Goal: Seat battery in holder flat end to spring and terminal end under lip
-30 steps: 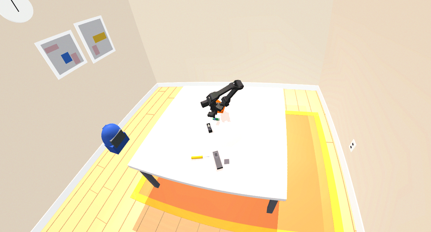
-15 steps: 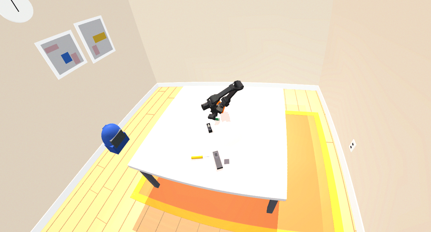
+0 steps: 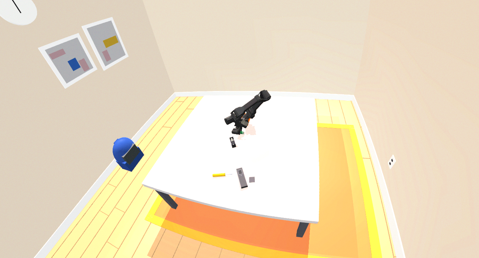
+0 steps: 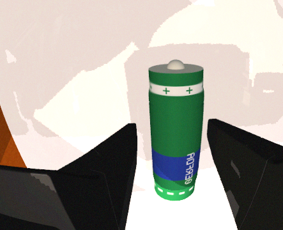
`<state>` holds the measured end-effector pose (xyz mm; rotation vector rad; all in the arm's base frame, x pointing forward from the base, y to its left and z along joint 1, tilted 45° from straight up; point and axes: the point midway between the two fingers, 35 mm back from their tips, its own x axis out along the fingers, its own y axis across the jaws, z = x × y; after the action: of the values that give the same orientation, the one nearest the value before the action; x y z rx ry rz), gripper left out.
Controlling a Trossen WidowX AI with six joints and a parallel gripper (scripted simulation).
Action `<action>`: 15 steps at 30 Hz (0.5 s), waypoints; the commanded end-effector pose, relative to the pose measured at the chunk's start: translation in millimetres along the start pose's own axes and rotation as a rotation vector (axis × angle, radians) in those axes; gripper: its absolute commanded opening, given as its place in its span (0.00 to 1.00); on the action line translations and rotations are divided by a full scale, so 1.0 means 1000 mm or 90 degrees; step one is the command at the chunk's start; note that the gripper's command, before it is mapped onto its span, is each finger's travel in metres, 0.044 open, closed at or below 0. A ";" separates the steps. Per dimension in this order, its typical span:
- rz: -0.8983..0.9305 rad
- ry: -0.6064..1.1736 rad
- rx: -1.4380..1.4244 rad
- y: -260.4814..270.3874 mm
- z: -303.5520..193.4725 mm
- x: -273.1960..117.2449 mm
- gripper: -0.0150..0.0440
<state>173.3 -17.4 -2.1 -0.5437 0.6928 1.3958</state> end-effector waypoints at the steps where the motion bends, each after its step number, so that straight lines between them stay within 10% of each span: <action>1: -0.003 -0.002 0.002 -0.001 0.000 0.001 0.47; 15: -0.003 0.000 0.002 -0.002 -0.001 -0.017 0.39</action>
<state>172.6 -19.1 2.1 -0.5290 0.6917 1.3988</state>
